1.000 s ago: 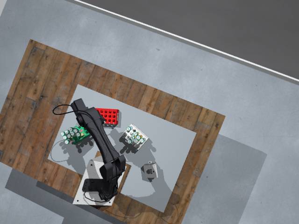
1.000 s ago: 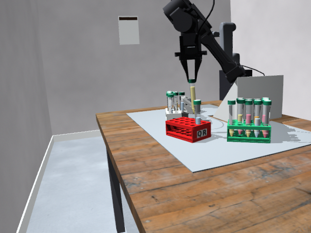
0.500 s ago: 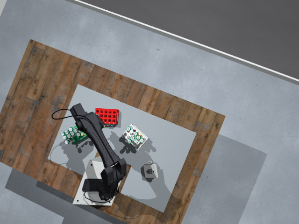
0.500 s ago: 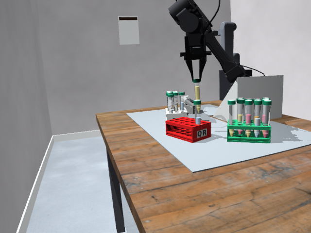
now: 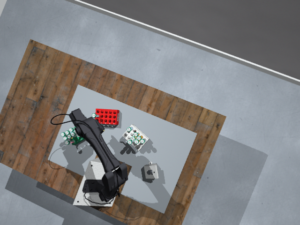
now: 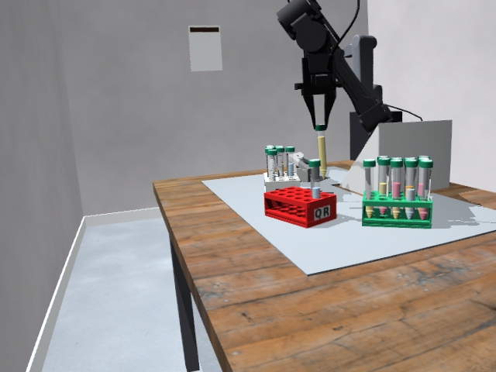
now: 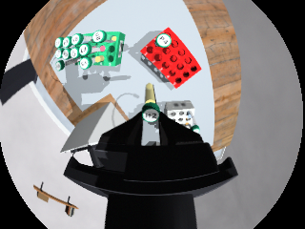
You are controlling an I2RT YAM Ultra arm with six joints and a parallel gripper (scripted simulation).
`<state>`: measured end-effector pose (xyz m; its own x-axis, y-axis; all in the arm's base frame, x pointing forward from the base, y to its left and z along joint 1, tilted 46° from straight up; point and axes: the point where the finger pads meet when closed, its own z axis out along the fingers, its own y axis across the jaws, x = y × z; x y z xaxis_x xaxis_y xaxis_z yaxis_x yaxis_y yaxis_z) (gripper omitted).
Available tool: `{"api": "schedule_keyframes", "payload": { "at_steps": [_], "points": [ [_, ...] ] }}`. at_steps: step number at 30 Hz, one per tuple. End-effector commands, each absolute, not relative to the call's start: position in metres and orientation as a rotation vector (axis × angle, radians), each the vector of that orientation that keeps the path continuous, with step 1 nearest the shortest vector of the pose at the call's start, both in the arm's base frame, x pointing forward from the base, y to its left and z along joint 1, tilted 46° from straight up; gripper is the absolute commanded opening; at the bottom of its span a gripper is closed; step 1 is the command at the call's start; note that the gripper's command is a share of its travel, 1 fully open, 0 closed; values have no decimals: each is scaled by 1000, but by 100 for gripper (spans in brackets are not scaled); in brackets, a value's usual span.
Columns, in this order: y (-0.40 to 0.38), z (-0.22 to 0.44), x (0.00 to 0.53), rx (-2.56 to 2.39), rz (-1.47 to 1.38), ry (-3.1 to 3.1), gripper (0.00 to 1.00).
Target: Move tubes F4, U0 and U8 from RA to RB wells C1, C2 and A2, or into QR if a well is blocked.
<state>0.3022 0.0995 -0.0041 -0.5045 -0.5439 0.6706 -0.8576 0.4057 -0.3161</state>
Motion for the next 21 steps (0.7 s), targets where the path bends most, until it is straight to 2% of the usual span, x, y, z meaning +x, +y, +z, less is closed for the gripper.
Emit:
{"api": "schedule_keyframes", "payload": {
  "at_steps": [1, 10, 15, 21],
  "points": [
    [120, 2, 308, 1228, 897, -2287, 0],
    [115, 0, 288, 1224, 896, -2257, 0],
    [121, 3, 296, 1229, 896, -2292, 0],
    [122, 4, 297, 1013, 966, -2451, 0]
  ]
}}
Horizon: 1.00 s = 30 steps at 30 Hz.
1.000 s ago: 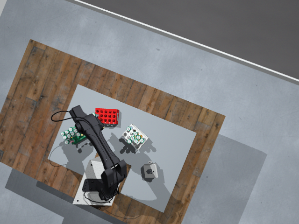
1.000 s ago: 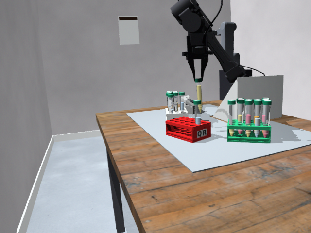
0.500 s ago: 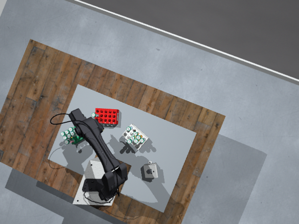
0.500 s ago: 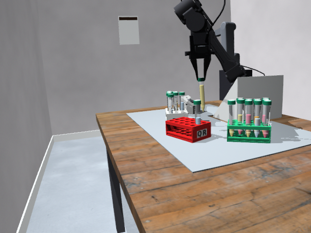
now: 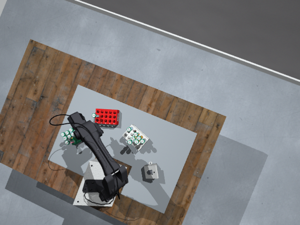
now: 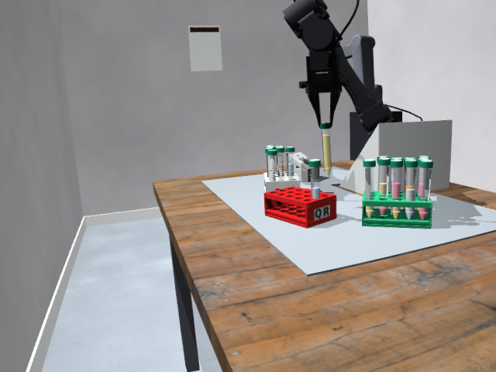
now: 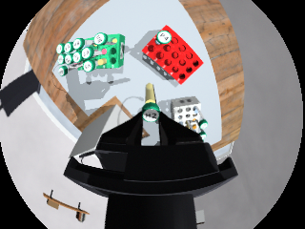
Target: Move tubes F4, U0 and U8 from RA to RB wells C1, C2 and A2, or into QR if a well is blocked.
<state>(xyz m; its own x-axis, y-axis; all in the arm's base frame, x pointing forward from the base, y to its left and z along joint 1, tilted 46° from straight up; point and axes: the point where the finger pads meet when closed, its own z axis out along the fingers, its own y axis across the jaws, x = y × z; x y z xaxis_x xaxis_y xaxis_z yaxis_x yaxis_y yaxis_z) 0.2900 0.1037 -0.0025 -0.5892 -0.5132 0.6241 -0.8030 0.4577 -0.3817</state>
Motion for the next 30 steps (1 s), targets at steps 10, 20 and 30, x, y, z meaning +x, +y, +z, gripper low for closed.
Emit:
{"api": "schedule_keyframes", "payload": {
  "at_steps": [10, 20, 30],
  "points": [
    [121, 4, 297, 698, 1050, -2630, 0],
    [121, 4, 298, 458, 1101, -2739, 0],
    [84, 25, 282, 464, 1121, -2679, 0]
  ]
}}
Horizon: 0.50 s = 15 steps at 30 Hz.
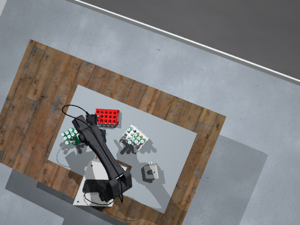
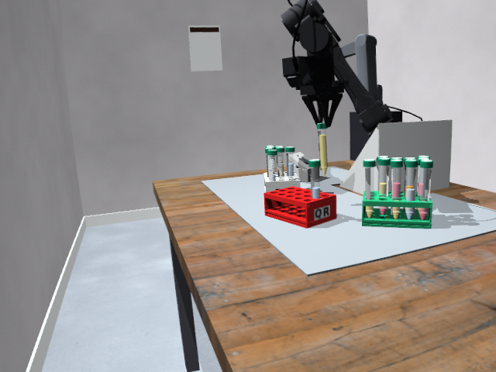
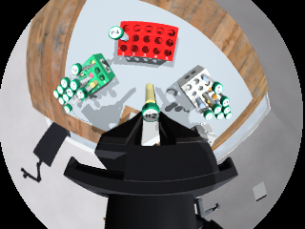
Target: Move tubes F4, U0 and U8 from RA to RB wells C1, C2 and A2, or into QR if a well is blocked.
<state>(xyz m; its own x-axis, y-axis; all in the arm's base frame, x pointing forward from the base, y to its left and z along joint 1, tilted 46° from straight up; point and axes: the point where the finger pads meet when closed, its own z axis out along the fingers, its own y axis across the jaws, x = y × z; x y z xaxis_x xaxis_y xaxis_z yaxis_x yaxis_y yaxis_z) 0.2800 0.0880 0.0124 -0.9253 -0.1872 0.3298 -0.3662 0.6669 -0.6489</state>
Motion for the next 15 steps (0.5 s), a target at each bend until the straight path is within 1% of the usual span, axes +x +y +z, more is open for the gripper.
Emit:
{"api": "schedule_keyframes", "payload": {
  "at_steps": [1, 15],
  "points": [
    [84, 28, 280, 474, 1124, -2676, 0],
    [54, 58, 268, 469, 1127, -2659, 0]
  ]
}}
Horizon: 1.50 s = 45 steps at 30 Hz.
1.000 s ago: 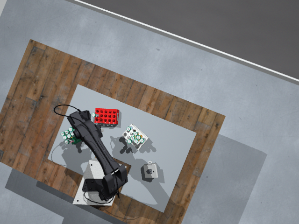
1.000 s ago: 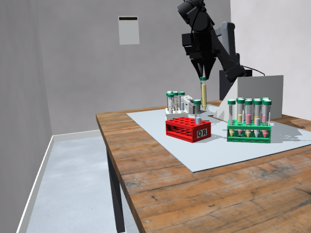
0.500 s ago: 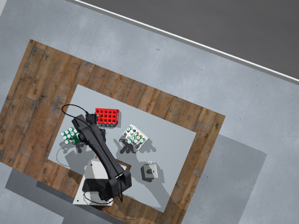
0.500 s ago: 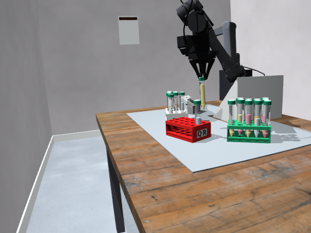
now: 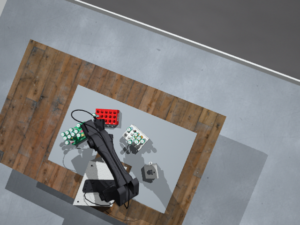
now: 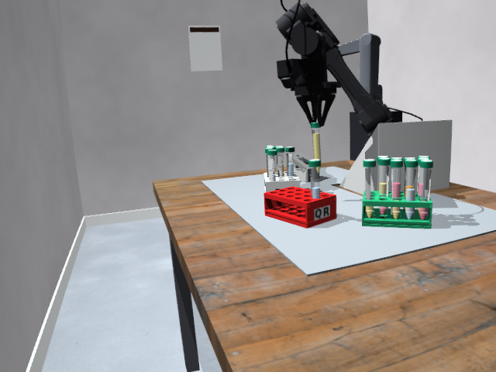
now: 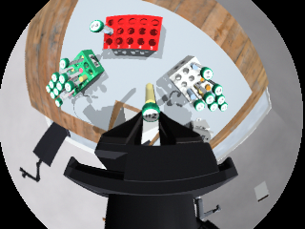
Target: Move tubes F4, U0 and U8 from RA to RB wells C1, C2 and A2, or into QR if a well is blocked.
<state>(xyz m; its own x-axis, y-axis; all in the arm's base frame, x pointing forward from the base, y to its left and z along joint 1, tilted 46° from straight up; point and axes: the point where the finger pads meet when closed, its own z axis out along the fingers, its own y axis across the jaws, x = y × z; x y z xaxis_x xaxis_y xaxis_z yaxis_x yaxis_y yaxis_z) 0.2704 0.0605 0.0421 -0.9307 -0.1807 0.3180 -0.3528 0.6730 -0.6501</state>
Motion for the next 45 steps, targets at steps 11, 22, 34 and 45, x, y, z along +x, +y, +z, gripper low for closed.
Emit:
{"api": "schedule_keyframes", "payload": {
  "at_steps": [11, 22, 34, 45],
  "points": [
    [39, 78, 260, 495, 1132, -2659, 0],
    [32, 81, 284, 467, 1125, -2665, 0],
    [27, 85, 299, 470, 1126, -2665, 0],
    [27, 89, 312, 494, 1131, -2666, 0]
  ]
}}
